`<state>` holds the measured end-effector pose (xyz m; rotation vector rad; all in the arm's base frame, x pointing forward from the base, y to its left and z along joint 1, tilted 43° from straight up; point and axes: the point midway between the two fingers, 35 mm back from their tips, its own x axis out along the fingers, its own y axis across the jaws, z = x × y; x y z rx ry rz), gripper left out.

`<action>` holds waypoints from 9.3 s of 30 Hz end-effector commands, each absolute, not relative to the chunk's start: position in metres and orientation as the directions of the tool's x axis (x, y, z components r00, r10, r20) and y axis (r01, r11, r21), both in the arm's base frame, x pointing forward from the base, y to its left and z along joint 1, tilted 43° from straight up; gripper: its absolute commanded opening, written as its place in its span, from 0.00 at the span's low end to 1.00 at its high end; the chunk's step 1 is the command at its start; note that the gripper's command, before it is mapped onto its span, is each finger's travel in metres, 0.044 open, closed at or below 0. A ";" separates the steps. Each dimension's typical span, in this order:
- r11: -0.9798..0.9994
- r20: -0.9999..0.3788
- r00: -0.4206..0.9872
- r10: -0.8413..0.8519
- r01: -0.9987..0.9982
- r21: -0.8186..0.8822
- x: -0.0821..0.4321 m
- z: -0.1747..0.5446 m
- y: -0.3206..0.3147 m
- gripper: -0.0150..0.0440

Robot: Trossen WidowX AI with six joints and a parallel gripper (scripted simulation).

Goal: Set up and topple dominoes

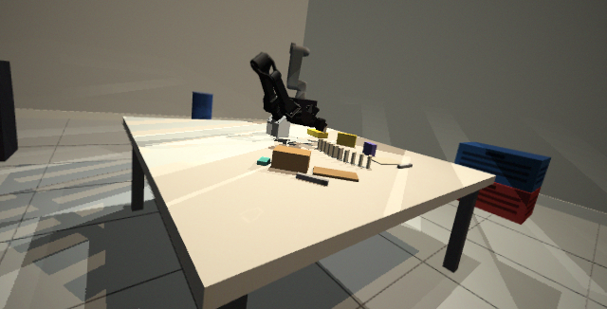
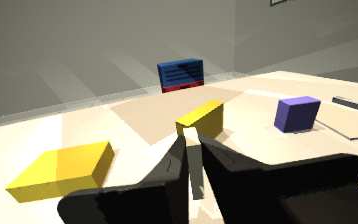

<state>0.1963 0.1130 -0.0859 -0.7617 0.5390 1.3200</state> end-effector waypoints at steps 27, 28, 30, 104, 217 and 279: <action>0.080 -0.721 0.195 0.665 -0.978 -0.191 0.194 -0.131 0.079 0.30; 0.080 -0.721 0.195 0.665 -0.978 -0.191 0.194 -0.131 0.079 0.30; 0.080 -0.721 0.195 0.665 -0.978 -0.191 0.194 -0.131 0.079 0.30; 0.743 -0.741 0.095 -0.664 0.190 -0.641 0.193 -0.081 0.162 1.00; 0.736 -0.734 0.098 -0.672 0.195 -0.649 0.273 -0.058 0.034 0.44; 0.124 -0.736 0.096 -0.670 -0.963 -0.238 0.231 -0.015 0.086 0.25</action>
